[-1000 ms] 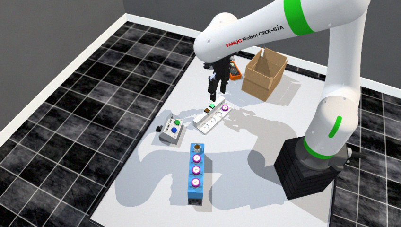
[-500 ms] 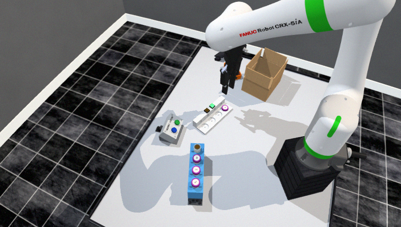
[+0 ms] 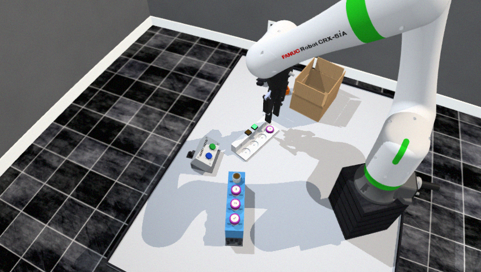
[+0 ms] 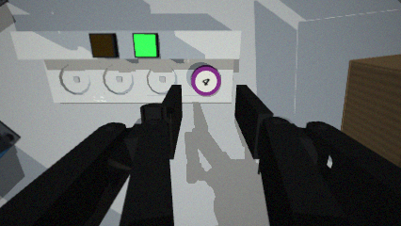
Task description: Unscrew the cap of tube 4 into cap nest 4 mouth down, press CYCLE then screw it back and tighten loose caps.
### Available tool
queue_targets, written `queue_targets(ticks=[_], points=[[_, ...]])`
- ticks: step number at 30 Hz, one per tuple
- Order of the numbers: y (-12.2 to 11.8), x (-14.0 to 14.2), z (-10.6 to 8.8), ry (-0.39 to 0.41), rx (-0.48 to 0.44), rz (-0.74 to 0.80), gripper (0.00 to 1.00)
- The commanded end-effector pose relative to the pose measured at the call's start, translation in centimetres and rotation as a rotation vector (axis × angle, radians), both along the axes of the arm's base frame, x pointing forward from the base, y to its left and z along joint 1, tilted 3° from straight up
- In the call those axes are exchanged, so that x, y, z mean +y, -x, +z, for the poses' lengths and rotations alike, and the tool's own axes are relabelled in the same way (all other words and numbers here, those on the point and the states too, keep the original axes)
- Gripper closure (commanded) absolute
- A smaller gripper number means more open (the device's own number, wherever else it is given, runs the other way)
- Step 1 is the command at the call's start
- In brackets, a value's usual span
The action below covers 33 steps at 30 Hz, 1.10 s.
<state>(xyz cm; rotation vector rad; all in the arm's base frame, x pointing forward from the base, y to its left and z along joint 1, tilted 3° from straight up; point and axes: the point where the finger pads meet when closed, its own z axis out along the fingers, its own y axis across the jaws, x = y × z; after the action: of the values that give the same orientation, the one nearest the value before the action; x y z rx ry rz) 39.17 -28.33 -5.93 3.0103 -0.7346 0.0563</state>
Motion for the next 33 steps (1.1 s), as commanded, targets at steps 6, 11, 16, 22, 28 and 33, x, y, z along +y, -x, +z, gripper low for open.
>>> queue_targets(ticks=[6, 11, 16, 22, 28, 33], points=[[-0.3, -0.3, -4.2, 0.001, -0.002, 0.0, 0.64], [-0.3, -0.4, -5.7, 0.001, -0.002, 0.0, 0.64], [-0.3, -0.4, -6.6, 0.001, -0.002, 0.0, 0.64], [-0.3, -0.4, -6.8, 0.001, -0.002, 0.0, 0.64], [-0.3, -0.4, -7.0, 0.001, -0.002, 0.0, 0.64], [-0.3, -0.4, -7.2, 0.001, -0.002, 0.0, 0.64]])
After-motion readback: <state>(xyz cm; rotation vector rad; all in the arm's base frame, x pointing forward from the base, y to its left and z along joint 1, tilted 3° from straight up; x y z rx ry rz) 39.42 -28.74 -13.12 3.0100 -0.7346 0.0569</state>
